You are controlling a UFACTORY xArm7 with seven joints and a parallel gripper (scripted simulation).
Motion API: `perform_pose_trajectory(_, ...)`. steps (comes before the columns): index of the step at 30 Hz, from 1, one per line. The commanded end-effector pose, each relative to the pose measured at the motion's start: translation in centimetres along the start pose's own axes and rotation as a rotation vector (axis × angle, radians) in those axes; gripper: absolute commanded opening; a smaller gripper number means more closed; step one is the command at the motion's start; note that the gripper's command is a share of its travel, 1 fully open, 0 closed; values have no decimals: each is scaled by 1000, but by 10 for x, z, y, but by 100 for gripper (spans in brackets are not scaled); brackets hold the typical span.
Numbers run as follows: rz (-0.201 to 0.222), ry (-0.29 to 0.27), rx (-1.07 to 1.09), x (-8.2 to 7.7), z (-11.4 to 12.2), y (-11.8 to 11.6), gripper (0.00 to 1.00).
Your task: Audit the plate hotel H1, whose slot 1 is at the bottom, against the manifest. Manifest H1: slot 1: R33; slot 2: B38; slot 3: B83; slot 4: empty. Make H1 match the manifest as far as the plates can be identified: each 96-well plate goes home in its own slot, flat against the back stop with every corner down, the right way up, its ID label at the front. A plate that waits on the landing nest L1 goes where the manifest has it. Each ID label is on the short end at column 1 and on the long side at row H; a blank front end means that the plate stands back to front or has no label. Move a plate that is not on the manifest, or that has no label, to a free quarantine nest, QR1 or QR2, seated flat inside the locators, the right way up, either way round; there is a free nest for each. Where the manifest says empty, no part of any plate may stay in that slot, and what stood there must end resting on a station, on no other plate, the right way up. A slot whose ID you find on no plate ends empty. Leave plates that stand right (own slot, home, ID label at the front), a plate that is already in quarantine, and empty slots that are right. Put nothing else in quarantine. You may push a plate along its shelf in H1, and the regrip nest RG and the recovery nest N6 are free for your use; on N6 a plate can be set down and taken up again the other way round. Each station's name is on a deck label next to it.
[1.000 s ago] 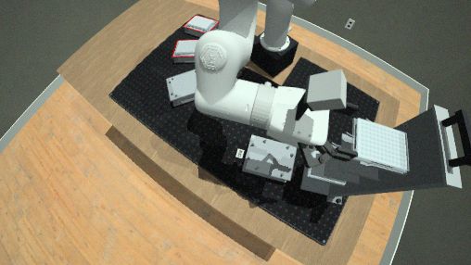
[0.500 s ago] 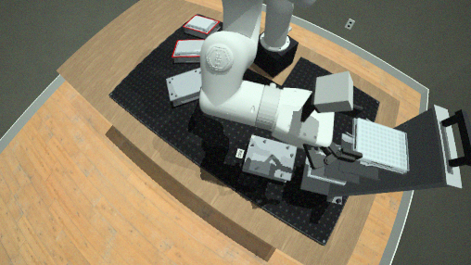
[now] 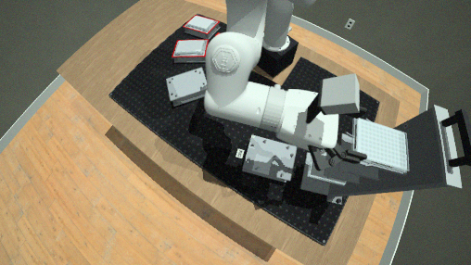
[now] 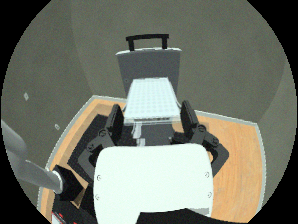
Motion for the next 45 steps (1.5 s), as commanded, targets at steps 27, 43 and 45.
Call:
perform_pose_trajectory(27, 0, 0, -4, 10, -1, 1, 100)
perform_pose_trajectory(43, 0, 0, -4, 9, -1, 1, 0)
perform_pose_trajectory(45, 0, 0, -4, 9, -1, 1, 0)
Point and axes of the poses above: the point where the finger pads meet when closed, its own x axis out along the fingers, its own y axis across the jaws, z = x × y, the point moved 1 cm from there along -x, back along the fingers, and after that the axes turned 14 degrees about -x, right-handed, at the moved point
